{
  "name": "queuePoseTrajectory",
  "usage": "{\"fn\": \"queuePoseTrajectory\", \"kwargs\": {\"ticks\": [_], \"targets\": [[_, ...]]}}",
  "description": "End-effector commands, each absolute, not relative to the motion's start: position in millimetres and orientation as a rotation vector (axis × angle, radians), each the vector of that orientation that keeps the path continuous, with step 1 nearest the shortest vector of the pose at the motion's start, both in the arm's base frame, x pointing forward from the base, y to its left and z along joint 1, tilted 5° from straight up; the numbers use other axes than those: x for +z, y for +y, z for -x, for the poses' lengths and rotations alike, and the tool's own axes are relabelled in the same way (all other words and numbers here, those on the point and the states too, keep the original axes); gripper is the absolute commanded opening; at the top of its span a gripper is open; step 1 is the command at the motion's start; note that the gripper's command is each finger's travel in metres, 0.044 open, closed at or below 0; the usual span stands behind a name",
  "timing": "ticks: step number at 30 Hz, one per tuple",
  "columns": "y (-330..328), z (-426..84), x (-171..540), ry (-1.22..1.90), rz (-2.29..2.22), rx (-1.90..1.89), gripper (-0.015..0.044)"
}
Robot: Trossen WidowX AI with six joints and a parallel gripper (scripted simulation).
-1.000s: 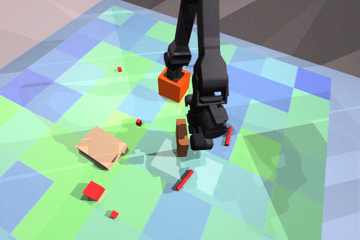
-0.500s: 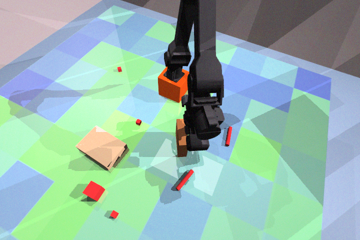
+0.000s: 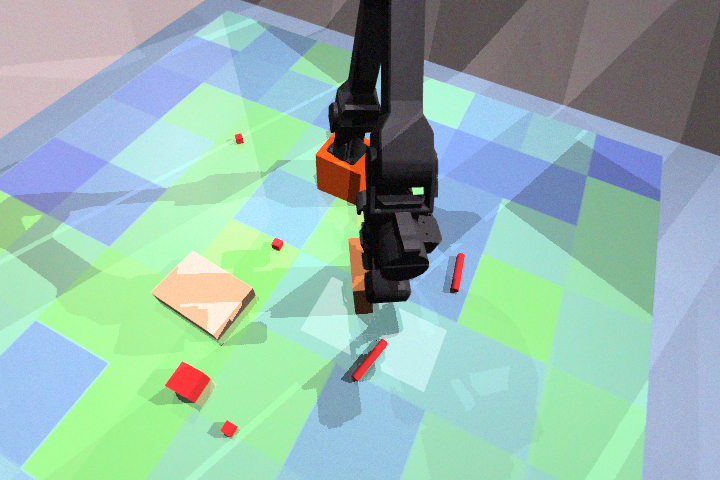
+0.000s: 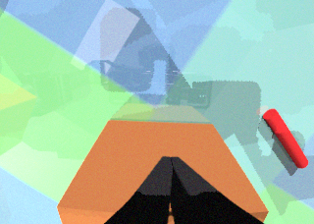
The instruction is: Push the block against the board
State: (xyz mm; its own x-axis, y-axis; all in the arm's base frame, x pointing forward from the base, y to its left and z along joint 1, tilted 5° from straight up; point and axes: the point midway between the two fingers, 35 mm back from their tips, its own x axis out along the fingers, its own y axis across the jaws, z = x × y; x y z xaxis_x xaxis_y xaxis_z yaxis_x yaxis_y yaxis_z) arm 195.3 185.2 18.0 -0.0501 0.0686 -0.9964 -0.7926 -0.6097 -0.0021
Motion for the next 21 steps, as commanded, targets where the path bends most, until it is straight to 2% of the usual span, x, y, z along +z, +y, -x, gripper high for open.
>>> {"fn": "queuePoseTrajectory", "kwargs": {"ticks": [1, 21], "targets": [[182, -198, 17, 0.781, 1.595, 1.730, 0.0000], [169, -207, 16, 0.782, 1.597, 1.729, 0.0000]]}}
